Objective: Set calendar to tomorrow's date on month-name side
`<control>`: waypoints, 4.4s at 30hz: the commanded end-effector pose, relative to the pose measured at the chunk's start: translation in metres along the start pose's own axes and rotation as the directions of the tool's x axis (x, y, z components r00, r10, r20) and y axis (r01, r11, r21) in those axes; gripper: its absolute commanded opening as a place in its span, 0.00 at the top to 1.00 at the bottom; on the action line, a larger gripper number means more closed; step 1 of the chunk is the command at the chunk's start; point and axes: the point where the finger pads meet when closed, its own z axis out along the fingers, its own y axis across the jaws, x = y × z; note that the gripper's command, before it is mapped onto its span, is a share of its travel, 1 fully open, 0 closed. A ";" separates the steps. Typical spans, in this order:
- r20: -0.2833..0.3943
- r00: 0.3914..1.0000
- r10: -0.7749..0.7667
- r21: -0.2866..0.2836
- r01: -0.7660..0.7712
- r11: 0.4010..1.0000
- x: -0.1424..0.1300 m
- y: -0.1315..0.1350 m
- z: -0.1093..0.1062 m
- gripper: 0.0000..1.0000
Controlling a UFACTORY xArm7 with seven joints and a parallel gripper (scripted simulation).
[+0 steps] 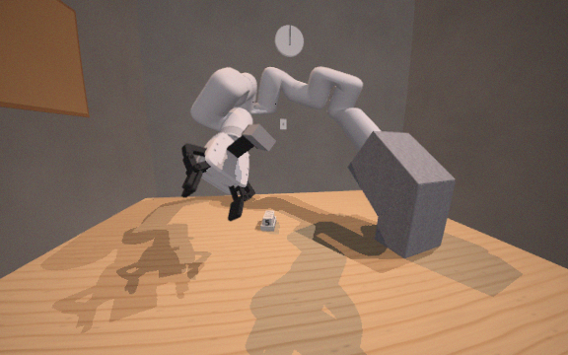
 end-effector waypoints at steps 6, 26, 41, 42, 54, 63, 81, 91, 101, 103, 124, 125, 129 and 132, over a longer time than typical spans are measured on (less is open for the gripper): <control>0.037 0.991 -0.130 0.188 0.121 0.975 0.009 -0.049 -0.017 0.00; 0.063 0.958 -0.278 0.406 0.230 0.884 0.002 -0.103 -0.054 0.00; 0.064 0.955 -0.289 0.422 0.237 0.875 0.001 -0.106 -0.057 0.00; 0.064 0.955 -0.289 0.422 0.237 0.875 0.001 -0.106 -0.057 0.00; 0.075 0.909 -0.411 0.596 0.289 0.749 -0.014 -0.142 -0.103 0.00; 0.077 0.886 -0.457 0.660 0.298 0.690 -0.021 -0.154 -0.124 0.00; 0.076 0.836 -0.544 0.776 0.293 0.559 -0.034 -0.171 -0.173 0.00; 0.074 0.814 -0.576 0.816 0.283 0.504 -0.039 -0.176 -0.193 0.00; 0.074 0.814 -0.576 0.816 0.283 0.504 -0.039 -0.176 -0.193 0.00; 0.074 0.814 -0.576 0.816 0.283 0.504 -0.039 -0.176 -0.193 0.00; 0.357 0.876 -0.325 0.743 -0.056 0.667 -0.013 -0.211 -0.194 0.00; 0.367 0.875 -0.315 0.739 -0.068 0.671 -0.012 -0.212 -0.194 0.00; 0.448 0.863 -0.232 0.694 -0.173 0.699 -0.006 -0.222 -0.196 0.00; 0.500 0.848 -0.176 0.659 -0.241 0.712 -0.002 -0.228 -0.197 0.00</control>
